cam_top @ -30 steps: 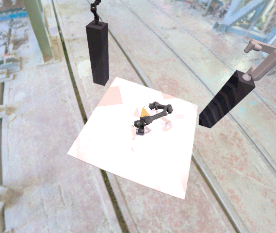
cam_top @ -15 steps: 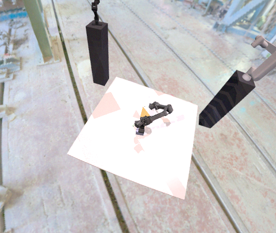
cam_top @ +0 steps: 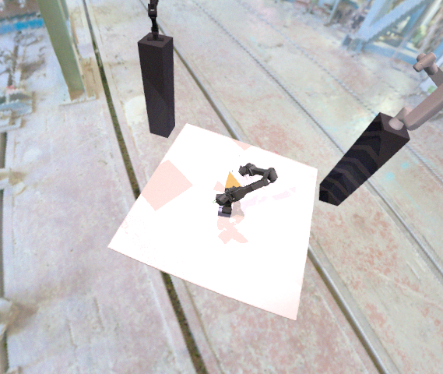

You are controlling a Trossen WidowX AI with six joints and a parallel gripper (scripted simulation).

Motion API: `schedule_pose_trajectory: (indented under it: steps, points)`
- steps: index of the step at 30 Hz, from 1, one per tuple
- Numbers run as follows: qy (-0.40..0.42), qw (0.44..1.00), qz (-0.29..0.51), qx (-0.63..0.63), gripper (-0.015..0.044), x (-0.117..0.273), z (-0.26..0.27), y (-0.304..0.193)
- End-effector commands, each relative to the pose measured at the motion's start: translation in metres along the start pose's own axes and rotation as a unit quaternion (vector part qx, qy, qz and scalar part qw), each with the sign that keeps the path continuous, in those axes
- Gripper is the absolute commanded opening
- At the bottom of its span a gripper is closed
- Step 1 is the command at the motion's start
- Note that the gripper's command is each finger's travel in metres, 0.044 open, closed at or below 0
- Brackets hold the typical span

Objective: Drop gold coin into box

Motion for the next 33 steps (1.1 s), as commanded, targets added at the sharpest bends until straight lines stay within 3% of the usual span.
schedule_pose_trajectory:
  steps: [1, 33]
  points:
    - [0.003, 1.000, -0.001, -0.002, 0.0000, 0.001, 0.003, 0.000]
    - [0.000, 1.000, 0.000, -0.006, 0.0000, -0.011, 0.000, -0.001]
Point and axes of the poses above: the point midway between the two fingers, 35 mm back from their tips, its own x axis back along the fingers, its own z axis across the jaws, y = z × x, the point moved 3 cm from there along x, back along the fingers, and after that the axes turned 15 degrees about -x, right-handed, at the moved point
